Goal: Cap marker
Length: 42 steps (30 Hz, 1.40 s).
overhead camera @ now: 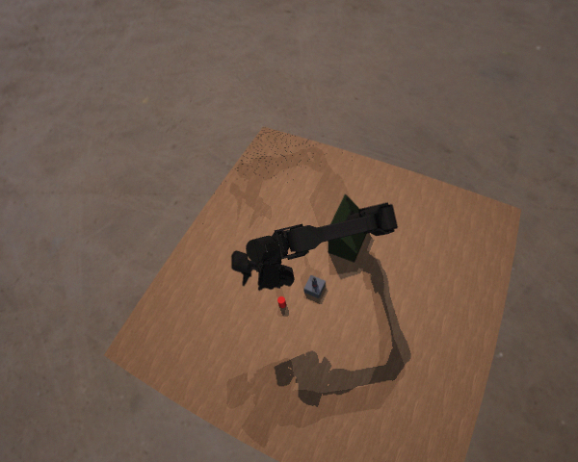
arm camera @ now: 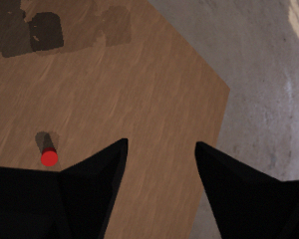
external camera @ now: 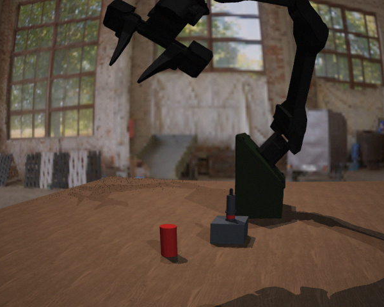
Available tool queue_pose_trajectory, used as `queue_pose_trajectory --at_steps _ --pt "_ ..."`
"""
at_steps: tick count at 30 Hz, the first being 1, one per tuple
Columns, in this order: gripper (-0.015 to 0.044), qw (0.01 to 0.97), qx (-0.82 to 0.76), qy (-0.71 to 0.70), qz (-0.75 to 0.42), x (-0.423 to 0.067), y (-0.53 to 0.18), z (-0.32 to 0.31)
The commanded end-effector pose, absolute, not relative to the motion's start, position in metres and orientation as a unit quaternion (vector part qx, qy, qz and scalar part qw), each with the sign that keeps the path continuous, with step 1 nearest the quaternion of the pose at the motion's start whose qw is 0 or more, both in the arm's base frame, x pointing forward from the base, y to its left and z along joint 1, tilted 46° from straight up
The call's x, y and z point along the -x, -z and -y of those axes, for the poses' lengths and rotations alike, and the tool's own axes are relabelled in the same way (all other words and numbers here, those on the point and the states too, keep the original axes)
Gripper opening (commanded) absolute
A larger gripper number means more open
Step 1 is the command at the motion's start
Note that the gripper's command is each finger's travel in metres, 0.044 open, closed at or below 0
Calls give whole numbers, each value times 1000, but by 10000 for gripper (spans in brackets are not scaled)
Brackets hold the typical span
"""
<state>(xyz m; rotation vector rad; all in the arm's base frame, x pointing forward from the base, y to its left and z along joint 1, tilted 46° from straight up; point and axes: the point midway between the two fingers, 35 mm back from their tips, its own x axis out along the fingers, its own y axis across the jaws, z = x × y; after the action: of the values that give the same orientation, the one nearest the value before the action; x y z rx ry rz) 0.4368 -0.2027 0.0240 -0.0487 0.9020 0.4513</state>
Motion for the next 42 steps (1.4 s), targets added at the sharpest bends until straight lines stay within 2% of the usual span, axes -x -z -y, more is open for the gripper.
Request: queue_pose_trajectory --at_steps 1,9,42 --pt "238 814 18 -325 -481 -419 23 155" --pt "238 689 -13 -502 -523 -371 73 80" --pt "238 689 -13 -503 -522 -371 115 28"
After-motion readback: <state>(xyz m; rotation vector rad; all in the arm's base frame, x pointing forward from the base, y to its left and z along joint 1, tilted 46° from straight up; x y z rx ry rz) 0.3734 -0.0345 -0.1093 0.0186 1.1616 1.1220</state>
